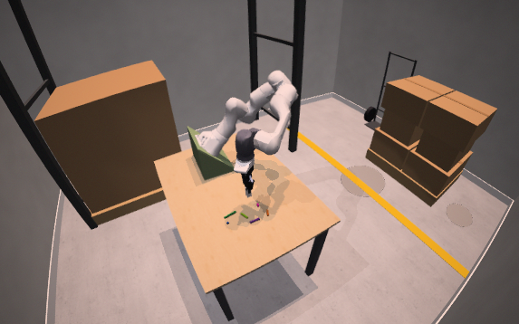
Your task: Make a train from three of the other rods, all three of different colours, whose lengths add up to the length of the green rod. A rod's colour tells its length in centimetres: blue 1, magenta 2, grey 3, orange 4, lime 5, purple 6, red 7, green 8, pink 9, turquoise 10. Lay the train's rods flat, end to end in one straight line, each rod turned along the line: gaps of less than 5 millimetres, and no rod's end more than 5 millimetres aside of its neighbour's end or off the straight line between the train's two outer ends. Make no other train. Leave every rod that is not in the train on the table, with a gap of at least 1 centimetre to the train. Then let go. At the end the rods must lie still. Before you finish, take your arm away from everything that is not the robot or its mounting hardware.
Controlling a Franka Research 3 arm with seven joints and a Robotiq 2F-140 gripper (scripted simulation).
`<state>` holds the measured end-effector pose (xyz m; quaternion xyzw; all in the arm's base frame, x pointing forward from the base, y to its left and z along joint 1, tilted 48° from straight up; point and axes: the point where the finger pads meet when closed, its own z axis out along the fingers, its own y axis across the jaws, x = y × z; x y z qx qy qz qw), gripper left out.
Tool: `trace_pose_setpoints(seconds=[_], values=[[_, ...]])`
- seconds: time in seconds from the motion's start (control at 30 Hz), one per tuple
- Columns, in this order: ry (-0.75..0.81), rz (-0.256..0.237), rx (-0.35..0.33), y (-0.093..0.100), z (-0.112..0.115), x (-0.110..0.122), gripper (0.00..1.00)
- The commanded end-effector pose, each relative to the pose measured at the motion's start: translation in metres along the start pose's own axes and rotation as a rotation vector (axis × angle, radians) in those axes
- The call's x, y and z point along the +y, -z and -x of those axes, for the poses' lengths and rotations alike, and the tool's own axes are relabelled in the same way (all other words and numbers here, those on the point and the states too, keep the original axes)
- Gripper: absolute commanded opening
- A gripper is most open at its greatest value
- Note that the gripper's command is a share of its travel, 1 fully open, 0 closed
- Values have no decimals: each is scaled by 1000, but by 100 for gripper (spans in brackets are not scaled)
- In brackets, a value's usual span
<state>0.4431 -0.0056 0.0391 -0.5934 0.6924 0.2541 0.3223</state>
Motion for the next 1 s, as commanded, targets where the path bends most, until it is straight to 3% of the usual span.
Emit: trace_pose_setpoints(seconds=[0.0,0.33,0.73,0.97], values=[[8,-8,17,0,-9,0,3],[8,-8,17,-25,-9,0,3],[8,-8,17,-74,-10,-1,3],[8,-8,17,-82,-10,-1,3]])
